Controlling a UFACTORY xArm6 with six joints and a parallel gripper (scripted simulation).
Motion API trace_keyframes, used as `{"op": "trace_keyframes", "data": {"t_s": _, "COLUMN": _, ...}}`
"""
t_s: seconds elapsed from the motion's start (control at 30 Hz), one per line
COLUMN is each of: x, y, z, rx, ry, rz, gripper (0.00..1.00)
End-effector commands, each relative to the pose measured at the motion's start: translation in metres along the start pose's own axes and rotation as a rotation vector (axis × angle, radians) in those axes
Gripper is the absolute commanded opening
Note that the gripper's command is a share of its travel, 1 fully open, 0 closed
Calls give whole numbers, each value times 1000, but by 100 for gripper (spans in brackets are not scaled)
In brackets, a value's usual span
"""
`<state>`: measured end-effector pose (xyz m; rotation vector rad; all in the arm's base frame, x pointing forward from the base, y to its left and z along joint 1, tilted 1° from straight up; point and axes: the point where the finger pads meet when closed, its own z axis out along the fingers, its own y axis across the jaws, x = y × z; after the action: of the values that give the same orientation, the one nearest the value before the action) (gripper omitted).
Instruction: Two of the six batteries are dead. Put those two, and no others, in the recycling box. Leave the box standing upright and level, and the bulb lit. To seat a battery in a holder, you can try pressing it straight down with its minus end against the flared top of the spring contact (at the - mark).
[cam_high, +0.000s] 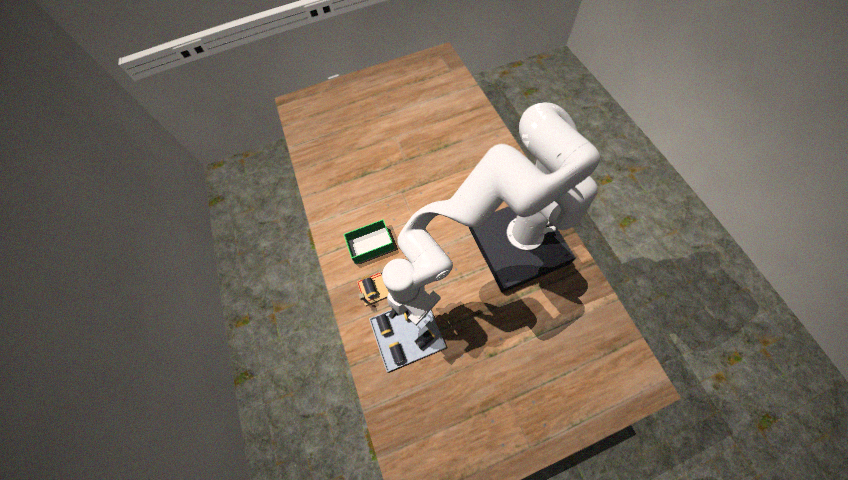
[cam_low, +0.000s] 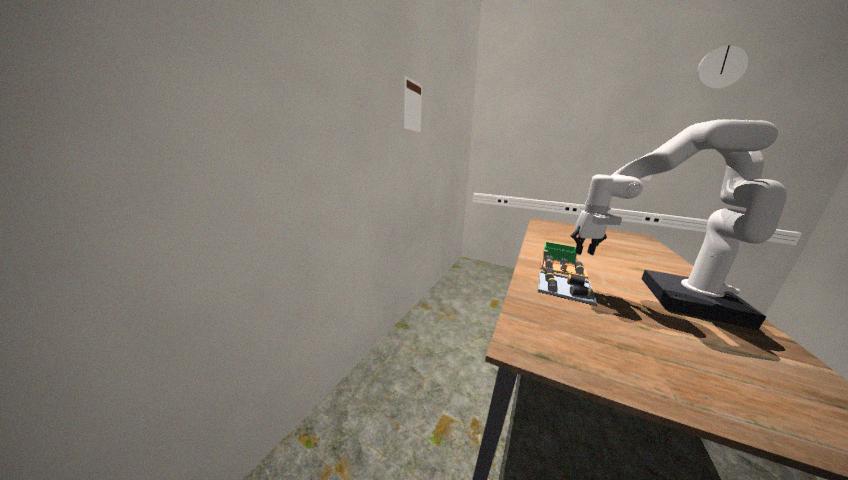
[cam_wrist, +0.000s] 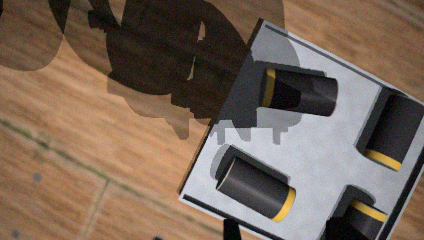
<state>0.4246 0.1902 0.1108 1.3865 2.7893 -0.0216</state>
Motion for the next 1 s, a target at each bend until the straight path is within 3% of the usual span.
{"op": "trace_keyframes", "data": {"t_s": 0.0, "x": 0, "y": 1, "z": -2, "rx": -7, "ry": 12, "rz": -128, "gripper": 51}}
{"op": "trace_keyframes", "data": {"t_s": 0.5, "x": 0, "y": 1, "z": -2, "rx": -10, "ry": 10, "rz": -638, "gripper": 51}}
{"op": "trace_keyframes", "data": {"t_s": 0.97, "x": 0, "y": 1, "z": -2, "rx": -12, "ry": 8, "rz": -973, "gripper": 51}}
